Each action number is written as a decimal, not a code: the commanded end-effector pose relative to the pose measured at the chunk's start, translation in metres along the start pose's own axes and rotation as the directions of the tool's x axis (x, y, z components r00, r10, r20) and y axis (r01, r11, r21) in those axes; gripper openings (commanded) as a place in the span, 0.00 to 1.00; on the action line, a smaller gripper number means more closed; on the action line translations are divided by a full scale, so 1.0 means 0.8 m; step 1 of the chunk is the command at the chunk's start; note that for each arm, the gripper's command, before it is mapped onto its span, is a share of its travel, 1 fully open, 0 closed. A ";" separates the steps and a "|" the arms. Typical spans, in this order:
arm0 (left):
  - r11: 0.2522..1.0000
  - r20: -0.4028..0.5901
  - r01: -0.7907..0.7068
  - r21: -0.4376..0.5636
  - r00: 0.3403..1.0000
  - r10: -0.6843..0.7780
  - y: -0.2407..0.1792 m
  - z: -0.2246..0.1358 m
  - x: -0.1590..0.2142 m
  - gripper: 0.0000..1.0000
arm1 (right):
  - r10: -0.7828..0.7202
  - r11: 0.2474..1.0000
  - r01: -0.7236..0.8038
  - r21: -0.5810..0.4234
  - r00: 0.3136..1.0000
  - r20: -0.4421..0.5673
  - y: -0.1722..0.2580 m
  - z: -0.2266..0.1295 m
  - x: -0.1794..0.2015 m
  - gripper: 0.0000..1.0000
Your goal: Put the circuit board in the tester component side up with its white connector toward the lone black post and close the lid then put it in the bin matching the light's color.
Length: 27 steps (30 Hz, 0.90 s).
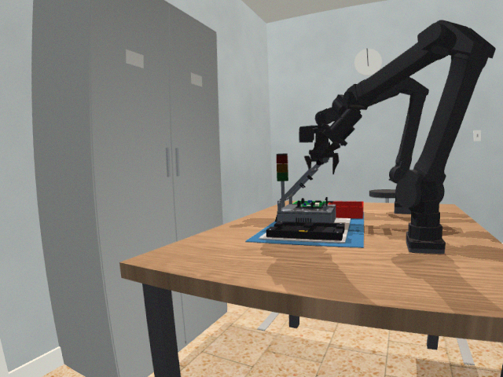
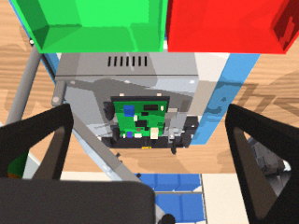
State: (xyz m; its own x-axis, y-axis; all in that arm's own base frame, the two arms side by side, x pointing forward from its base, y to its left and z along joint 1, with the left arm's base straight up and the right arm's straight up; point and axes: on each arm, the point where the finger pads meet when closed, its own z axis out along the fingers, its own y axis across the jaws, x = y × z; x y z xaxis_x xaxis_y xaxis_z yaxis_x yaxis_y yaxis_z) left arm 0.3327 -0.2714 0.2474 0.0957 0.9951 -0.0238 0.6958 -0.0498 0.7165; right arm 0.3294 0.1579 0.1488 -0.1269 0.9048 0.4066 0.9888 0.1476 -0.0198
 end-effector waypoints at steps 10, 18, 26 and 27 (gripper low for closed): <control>0.919 -0.060 0.153 0.363 0.988 -0.140 0.031 -0.023 0.025 0.38 | 0.000 0.999 0.000 -0.032 1.000 -0.005 0.012 -0.014 0.008 1.00; 0.847 -0.137 0.147 0.512 0.987 -0.088 -0.026 -0.015 0.048 0.38 | 0.000 0.999 0.000 -0.032 1.000 -0.005 0.012 -0.014 0.008 1.00; 0.853 -0.126 0.142 0.502 0.988 -0.091 -0.024 -0.021 0.046 0.38 | 0.000 0.999 0.000 -0.032 1.000 -0.005 0.012 -0.014 0.008 1.00; 0.853 -0.126 0.142 0.502 0.988 -0.091 -0.024 -0.021 0.046 0.38 | 0.000 0.999 0.000 -0.032 1.000 -0.005 0.012 -0.014 0.008 1.00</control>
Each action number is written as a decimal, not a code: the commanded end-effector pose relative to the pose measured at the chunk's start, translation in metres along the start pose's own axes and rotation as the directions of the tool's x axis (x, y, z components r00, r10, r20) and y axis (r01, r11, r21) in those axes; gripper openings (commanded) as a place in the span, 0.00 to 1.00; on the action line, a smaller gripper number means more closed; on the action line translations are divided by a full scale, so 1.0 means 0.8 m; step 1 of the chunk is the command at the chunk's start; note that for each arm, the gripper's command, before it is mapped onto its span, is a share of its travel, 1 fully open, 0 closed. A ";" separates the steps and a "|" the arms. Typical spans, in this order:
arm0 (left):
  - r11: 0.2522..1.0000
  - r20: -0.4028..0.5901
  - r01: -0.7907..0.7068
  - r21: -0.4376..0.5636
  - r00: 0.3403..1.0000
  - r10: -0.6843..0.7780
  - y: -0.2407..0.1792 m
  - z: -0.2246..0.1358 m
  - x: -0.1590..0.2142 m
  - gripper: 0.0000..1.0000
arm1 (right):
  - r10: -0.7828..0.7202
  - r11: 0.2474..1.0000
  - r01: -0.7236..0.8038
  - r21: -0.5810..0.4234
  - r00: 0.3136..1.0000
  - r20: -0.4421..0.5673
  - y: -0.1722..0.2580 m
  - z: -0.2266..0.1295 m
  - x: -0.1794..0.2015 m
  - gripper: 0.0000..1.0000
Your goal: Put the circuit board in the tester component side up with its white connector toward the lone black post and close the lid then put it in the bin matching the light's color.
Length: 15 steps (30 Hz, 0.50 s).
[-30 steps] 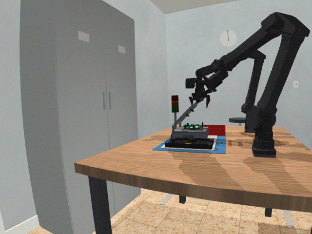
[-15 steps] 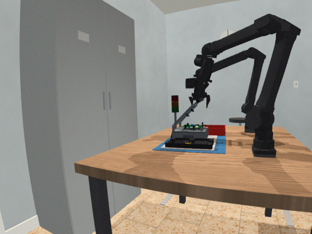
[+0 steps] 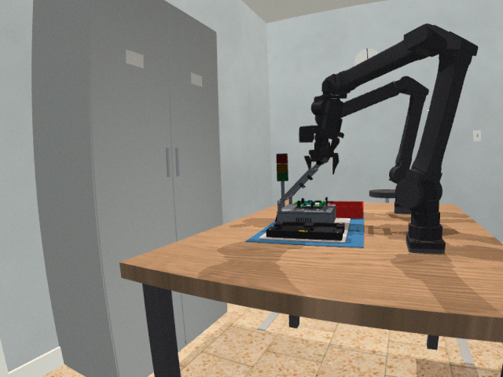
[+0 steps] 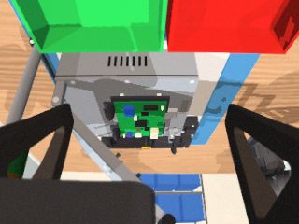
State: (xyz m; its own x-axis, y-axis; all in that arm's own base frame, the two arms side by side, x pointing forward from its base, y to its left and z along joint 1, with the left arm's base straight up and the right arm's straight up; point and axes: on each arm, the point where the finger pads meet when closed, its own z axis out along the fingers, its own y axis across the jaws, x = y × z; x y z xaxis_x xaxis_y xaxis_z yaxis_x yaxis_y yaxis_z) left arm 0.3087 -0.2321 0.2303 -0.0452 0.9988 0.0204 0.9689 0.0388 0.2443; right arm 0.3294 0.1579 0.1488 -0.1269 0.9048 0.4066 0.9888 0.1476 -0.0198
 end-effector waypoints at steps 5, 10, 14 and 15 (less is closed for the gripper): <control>1.000 0.021 0.025 -0.017 0.999 -0.025 0.018 -0.001 -0.006 0.38 | 0.000 0.999 0.000 -0.032 1.000 -0.005 0.012 -0.014 0.008 1.00; 1.000 0.021 0.014 -0.018 1.000 -0.014 0.022 0.008 -0.007 0.38 | 0.000 0.999 0.000 -0.032 1.000 -0.005 0.012 -0.014 0.008 1.00; 1.000 0.021 0.013 -0.017 1.000 -0.013 0.016 0.016 -0.004 0.38 | 0.000 0.999 0.000 -0.032 1.000 -0.005 0.012 -0.014 0.008 1.00; 1.000 0.020 0.015 -0.017 1.000 -0.014 0.017 0.018 -0.003 0.38 | 0.000 0.999 0.000 -0.032 1.000 -0.005 0.012 -0.014 0.008 1.00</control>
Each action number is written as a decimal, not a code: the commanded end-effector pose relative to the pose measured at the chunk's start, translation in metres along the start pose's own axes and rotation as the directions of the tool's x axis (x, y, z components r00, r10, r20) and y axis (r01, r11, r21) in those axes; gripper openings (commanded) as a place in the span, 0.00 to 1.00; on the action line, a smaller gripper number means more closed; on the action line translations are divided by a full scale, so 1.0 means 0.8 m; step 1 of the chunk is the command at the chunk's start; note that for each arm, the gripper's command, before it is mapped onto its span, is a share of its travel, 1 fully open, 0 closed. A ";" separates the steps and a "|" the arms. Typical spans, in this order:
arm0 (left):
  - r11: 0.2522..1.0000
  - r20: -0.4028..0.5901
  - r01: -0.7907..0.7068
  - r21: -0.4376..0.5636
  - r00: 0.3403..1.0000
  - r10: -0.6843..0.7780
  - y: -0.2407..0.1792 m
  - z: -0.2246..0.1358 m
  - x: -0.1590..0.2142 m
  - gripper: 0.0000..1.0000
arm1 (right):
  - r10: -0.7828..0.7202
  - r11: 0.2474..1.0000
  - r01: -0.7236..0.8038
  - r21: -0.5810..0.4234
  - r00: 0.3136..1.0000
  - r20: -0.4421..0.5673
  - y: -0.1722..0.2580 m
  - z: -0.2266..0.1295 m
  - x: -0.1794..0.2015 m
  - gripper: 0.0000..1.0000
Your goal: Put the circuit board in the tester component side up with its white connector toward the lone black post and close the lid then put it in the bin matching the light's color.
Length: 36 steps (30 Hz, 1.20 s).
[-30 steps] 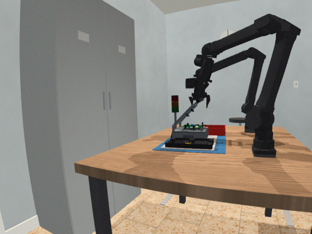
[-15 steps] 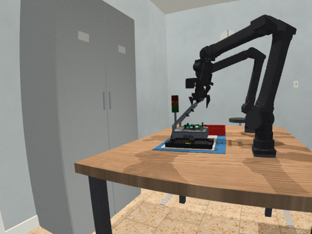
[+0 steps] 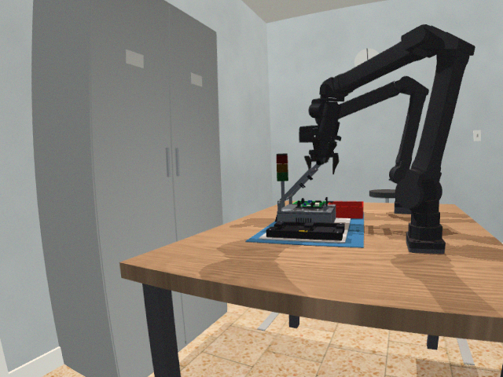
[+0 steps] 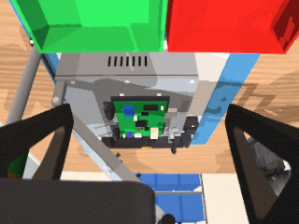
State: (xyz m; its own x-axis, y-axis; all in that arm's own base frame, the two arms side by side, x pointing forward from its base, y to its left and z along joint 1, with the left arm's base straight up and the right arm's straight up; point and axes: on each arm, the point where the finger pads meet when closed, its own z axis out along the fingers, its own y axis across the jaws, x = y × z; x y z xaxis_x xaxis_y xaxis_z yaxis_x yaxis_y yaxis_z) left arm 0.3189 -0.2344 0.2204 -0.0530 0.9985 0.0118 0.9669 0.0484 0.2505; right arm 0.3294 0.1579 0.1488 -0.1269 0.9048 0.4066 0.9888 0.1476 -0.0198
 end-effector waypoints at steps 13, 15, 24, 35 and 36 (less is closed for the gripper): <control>1.000 0.025 0.008 -0.023 1.000 -0.008 0.012 0.011 -0.004 0.38 | 0.000 0.999 0.000 -0.032 1.000 -0.005 0.012 -0.014 0.008 1.00; 1.000 0.025 0.008 -0.023 1.000 -0.008 0.012 0.010 -0.004 0.38 | 0.000 0.999 0.000 -0.032 1.000 -0.005 0.012 -0.014 0.008 1.00; 1.000 0.018 0.006 -0.017 1.000 -0.005 0.008 0.010 -0.004 0.30 | 0.000 0.999 0.000 -0.032 1.000 -0.005 0.012 -0.014 0.008 1.00; 0.998 0.054 0.017 -0.056 0.998 -0.014 0.019 -0.011 -0.010 0.17 | 0.000 0.999 0.000 -0.032 1.000 -0.005 0.012 -0.014 0.008 1.00; 0.998 0.054 0.017 -0.056 0.998 -0.014 0.019 -0.011 -0.010 0.17 | 0.000 0.999 0.000 -0.032 1.000 -0.005 0.012 -0.014 0.008 1.00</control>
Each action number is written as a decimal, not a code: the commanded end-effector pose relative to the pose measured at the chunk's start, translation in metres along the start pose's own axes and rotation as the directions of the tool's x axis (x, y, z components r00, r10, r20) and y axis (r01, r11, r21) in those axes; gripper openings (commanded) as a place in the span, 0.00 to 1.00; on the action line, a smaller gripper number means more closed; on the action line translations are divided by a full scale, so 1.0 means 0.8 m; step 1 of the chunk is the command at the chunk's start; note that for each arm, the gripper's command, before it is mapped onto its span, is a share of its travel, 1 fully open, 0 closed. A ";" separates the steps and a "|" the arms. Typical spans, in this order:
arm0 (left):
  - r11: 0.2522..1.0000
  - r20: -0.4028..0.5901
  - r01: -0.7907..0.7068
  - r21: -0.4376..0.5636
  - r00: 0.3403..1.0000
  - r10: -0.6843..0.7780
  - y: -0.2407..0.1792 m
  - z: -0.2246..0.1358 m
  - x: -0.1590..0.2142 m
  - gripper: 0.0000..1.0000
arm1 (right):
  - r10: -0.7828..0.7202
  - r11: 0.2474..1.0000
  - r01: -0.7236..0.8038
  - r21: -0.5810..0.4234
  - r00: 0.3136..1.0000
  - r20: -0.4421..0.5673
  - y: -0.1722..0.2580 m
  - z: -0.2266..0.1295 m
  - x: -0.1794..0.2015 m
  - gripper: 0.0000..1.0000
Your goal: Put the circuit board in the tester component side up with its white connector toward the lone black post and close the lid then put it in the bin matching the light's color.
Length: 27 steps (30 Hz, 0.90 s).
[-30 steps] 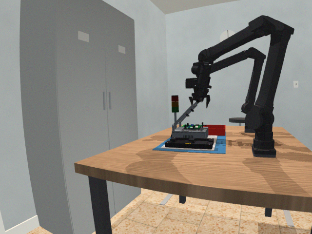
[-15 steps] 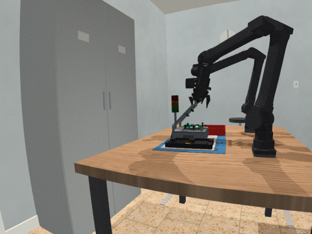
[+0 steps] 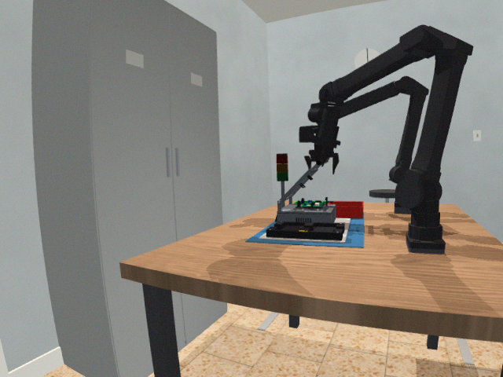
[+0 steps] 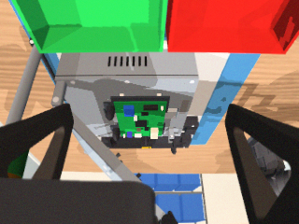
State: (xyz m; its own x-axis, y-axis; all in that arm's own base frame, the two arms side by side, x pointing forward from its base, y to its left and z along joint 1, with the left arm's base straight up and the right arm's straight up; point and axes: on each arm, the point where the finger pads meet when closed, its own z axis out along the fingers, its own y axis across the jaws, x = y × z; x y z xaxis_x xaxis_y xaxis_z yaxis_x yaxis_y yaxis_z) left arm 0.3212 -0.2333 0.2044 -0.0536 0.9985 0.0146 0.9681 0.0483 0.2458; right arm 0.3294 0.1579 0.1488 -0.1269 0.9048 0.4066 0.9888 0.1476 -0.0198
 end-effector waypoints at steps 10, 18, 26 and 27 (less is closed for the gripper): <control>0.999 0.022 0.007 -0.048 1.000 -0.006 -0.008 -0.004 -0.001 0.09 | 0.000 0.999 0.000 -0.032 1.000 -0.005 0.012 -0.014 0.008 1.00; 0.988 0.029 0.013 -0.153 1.000 -0.009 -0.023 0.006 -0.003 0.09 | 0.000 0.999 0.000 -0.032 1.000 -0.005 0.012 -0.014 0.008 1.00; 0.961 0.025 0.016 -0.276 1.000 -0.009 -0.048 0.030 -0.001 0.09 | 0.000 0.999 0.000 -0.032 1.000 -0.005 0.012 -0.014 0.008 1.00; 0.956 0.025 0.016 -0.292 1.000 -0.010 -0.051 0.033 -0.001 0.09 | 0.000 0.999 0.000 -0.032 1.000 -0.005 0.012 -0.014 0.008 1.00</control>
State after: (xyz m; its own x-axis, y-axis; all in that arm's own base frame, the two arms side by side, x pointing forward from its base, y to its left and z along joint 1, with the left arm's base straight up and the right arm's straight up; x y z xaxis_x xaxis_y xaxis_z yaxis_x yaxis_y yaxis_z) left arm 0.2939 -0.2347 0.1676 -0.0526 0.9986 0.0093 0.8748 0.0415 0.4827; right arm 0.3294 0.1579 0.1488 -0.1269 0.9048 0.4066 0.9888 0.1476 -0.0198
